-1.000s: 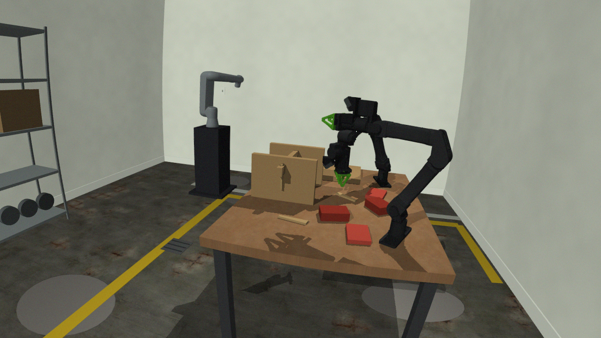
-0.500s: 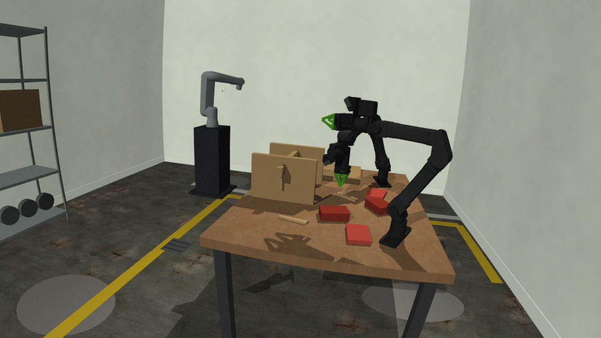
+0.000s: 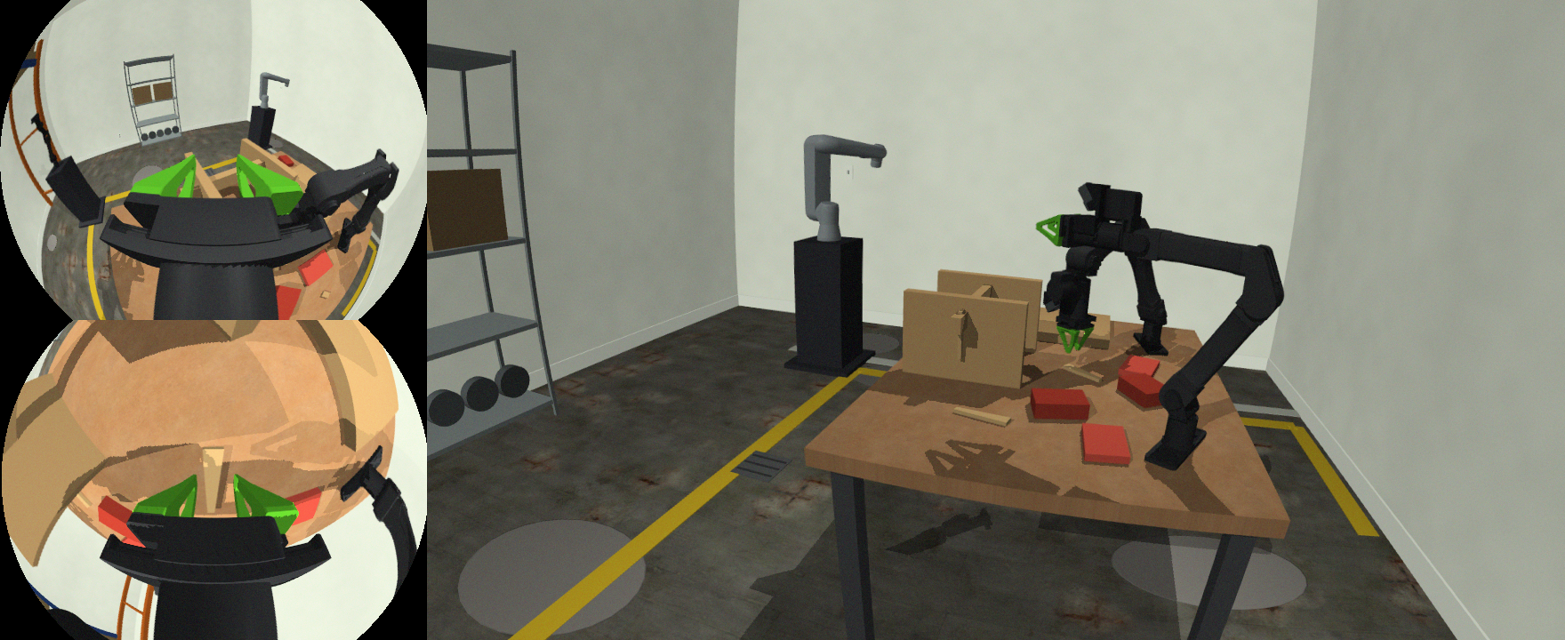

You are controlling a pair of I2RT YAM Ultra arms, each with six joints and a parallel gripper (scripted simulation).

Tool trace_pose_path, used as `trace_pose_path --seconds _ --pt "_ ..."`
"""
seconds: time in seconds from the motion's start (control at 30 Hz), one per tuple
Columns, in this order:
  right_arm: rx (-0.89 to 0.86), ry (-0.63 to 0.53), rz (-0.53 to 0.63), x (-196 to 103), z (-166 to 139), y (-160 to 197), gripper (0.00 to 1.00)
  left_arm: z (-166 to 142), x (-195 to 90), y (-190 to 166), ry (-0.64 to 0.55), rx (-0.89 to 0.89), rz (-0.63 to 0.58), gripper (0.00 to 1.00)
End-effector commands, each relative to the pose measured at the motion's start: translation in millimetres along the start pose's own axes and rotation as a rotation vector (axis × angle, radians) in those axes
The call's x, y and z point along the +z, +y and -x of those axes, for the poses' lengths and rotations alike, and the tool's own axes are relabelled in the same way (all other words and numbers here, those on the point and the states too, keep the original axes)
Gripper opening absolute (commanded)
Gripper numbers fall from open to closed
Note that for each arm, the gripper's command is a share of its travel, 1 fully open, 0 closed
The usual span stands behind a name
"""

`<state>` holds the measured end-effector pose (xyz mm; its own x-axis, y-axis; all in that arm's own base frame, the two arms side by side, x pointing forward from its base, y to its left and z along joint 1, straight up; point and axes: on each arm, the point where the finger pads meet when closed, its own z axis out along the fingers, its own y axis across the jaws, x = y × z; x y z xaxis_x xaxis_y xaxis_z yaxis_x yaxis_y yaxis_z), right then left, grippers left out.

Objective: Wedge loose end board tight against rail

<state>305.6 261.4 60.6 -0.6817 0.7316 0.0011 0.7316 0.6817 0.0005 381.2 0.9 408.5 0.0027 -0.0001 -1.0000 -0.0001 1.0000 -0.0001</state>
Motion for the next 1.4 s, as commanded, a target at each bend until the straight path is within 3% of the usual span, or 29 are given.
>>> trace_pose_path --seconds 0.0,0.3,0.33,0.43,0.47,0.63,0.77,0.93,1.0,1.37 --pt "-0.019 -0.015 -0.013 1.5 2.7 -3.2 0.42 25.5 0.9 -2.8 -0.06 -0.002 -0.005 0.46" --pt "-0.028 -0.014 -0.037 7.1 8.2 -8.1 0.42 25.5 0.9 -2.8 -0.06 -0.002 -0.005 0.46" --pt "-0.053 -0.015 -0.002 -3.0 -0.9 -1.5 0.42 25.5 0.9 -2.8 -0.06 -0.002 -0.005 0.46" --pt "-0.012 -0.015 -0.023 3.4 2.8 -5.4 0.42 25.5 0.9 -2.8 -0.06 -0.002 -0.005 0.46" --pt "-0.007 -0.014 -0.031 18.4 4.7 -6.2 0.42 25.5 0.9 -2.8 -0.06 -0.002 -0.005 0.46" --pt "-0.015 -0.015 0.004 15.5 1.3 0.4 0.42 25.5 0.9 -2.8 -0.06 -0.002 -0.005 0.46" --pt "-0.019 -0.013 -0.018 29.9 -0.5 -2.7 0.42 25.5 0.9 -2.8 -0.06 -0.002 -0.005 0.46" --pt "-0.019 -0.015 0.031 16.0 -0.9 1.0 0.42 25.5 0.9 -2.8 -0.06 -0.002 -0.005 0.46" --pt "-0.021 -0.012 -0.018 37.7 -1.6 -3.5 0.42 25.5 0.9 -2.8 -0.06 -0.002 -0.005 0.46" --pt "-0.019 -0.011 -0.012 47.4 -0.4 -2.1 0.42 25.5 0.9 -2.8 -0.06 -0.002 -0.005 0.46"
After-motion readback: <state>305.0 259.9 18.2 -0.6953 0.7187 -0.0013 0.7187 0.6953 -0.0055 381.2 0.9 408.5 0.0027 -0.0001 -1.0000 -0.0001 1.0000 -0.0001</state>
